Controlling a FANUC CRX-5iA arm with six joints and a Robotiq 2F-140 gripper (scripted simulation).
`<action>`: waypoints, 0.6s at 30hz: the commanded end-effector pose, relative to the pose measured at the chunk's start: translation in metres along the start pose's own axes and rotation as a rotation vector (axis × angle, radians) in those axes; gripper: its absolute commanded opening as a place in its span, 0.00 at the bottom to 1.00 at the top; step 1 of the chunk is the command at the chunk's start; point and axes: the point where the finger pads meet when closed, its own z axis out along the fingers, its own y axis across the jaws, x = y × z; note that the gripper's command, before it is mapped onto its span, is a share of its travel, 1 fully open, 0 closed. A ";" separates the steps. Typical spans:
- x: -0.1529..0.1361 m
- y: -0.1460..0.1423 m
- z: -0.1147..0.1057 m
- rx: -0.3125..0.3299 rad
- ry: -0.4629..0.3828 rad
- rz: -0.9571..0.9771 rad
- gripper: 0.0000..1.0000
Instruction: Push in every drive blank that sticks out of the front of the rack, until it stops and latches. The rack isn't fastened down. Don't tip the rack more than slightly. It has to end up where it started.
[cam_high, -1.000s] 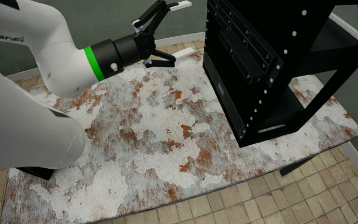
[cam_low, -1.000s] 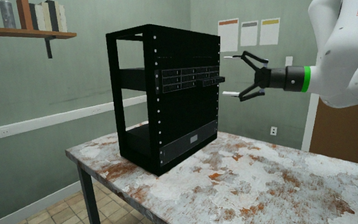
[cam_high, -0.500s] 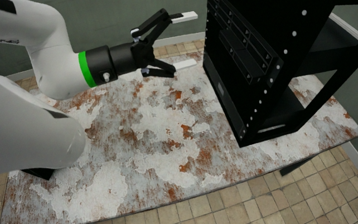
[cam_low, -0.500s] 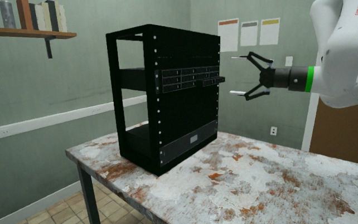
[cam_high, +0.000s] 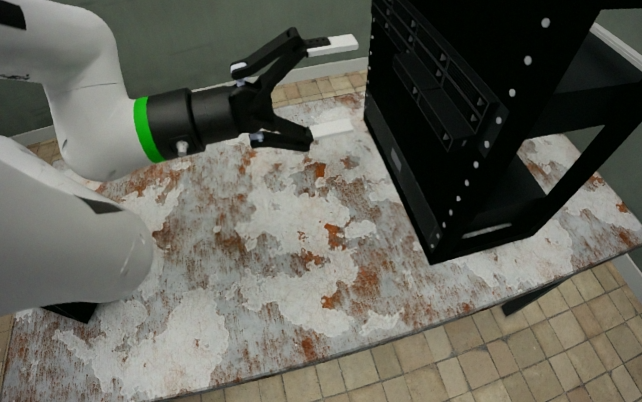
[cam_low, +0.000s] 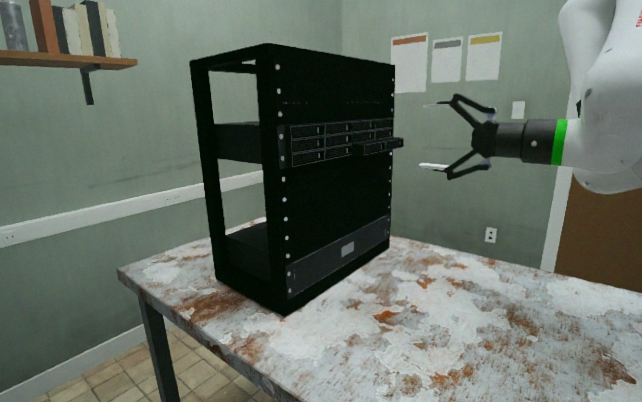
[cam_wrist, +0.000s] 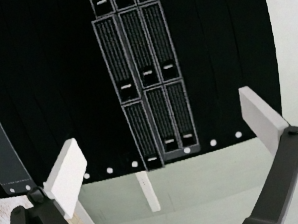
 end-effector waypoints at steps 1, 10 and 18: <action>0.000 0.000 0.000 -0.001 -0.002 0.001 1.00; -0.008 0.000 -0.002 0.002 -0.022 0.010 1.00; -0.010 -0.001 -0.003 0.002 -0.027 0.012 1.00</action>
